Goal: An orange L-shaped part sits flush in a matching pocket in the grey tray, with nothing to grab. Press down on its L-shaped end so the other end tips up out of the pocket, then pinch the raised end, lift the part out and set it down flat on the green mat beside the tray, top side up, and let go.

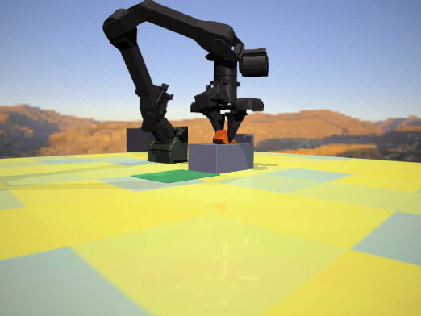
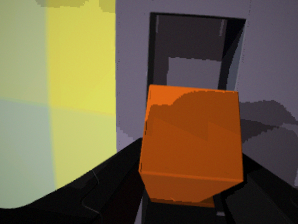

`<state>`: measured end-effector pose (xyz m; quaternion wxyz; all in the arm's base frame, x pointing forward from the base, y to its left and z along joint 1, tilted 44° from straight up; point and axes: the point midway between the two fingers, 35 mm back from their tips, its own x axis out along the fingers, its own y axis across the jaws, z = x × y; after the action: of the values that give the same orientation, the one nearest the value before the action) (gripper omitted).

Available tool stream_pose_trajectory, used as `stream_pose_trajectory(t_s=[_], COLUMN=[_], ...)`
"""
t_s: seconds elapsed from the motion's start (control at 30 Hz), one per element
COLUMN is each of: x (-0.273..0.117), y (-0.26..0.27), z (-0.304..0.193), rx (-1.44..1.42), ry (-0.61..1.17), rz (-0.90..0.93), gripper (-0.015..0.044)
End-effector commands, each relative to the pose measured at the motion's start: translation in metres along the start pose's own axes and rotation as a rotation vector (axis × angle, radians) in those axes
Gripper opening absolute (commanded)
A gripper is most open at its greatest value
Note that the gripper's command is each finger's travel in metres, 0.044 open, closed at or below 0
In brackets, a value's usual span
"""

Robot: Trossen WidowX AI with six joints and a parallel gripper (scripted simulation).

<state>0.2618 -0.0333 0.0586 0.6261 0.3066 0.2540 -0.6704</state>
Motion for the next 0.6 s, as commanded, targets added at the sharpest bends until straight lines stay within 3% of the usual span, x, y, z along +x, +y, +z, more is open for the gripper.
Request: stream_pose_trajectory(t_s=[0.0, 0.57], x=[0.0, -0.024], y=[0.0, 0.0], z=[0.0, 0.0], rx=[0.002, -0.001], ry=[0.0, -0.002], rz=[-0.001, 0.001], gripper=[0.0, 0.0])
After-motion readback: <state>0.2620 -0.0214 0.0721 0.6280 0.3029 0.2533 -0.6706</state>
